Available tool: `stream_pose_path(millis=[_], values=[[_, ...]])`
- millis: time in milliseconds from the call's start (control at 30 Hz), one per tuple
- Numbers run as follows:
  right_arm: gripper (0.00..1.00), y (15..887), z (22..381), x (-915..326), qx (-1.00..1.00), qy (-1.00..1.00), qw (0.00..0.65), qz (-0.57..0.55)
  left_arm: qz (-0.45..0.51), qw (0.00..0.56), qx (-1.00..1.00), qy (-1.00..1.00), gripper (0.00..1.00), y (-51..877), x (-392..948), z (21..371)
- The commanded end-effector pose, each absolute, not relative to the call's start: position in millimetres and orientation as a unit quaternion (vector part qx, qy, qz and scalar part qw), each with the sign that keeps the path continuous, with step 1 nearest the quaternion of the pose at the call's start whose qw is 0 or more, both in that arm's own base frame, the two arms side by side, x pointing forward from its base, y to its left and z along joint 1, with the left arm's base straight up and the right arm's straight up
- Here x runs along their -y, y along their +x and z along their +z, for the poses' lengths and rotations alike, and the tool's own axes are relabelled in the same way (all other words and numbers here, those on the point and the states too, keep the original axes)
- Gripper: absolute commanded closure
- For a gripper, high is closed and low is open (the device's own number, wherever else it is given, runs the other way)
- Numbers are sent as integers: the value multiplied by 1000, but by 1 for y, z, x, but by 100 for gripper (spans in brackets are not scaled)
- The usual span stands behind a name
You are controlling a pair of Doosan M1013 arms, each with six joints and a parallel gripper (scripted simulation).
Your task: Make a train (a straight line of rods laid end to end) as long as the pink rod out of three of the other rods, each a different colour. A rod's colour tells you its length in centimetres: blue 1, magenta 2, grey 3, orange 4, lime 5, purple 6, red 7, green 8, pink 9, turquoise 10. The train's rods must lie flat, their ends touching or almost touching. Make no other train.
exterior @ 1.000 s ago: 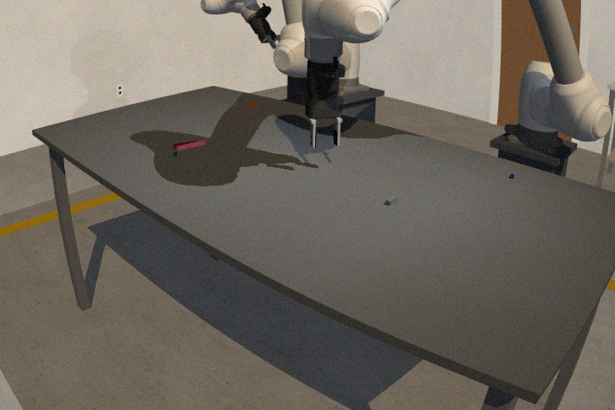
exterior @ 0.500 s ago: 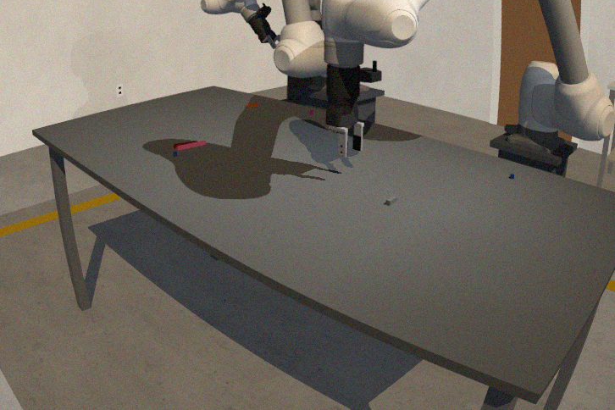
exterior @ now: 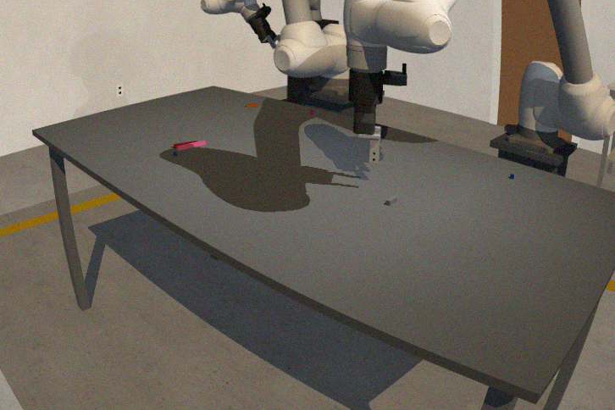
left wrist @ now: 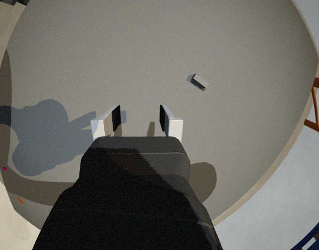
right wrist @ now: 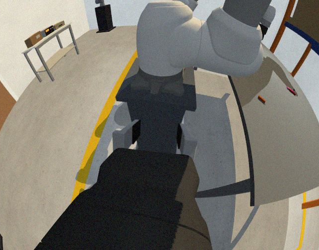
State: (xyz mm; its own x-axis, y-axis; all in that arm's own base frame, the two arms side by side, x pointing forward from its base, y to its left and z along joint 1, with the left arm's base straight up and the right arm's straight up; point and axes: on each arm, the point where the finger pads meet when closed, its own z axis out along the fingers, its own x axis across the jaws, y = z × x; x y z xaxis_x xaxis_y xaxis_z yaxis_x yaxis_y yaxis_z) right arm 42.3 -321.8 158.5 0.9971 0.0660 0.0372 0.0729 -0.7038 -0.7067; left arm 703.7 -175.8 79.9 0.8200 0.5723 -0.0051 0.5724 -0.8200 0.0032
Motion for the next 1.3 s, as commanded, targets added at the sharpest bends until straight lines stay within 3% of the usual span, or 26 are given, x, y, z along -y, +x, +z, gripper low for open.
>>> stream_pose_path(millis=[0,1267], values=[[0,42,159,322,38,-923,383,-5,1,0,-353,936,0,702,165,81],[0,42,159,322,38,-923,383,-5,1,0,-381,924,0,701,158,81]])
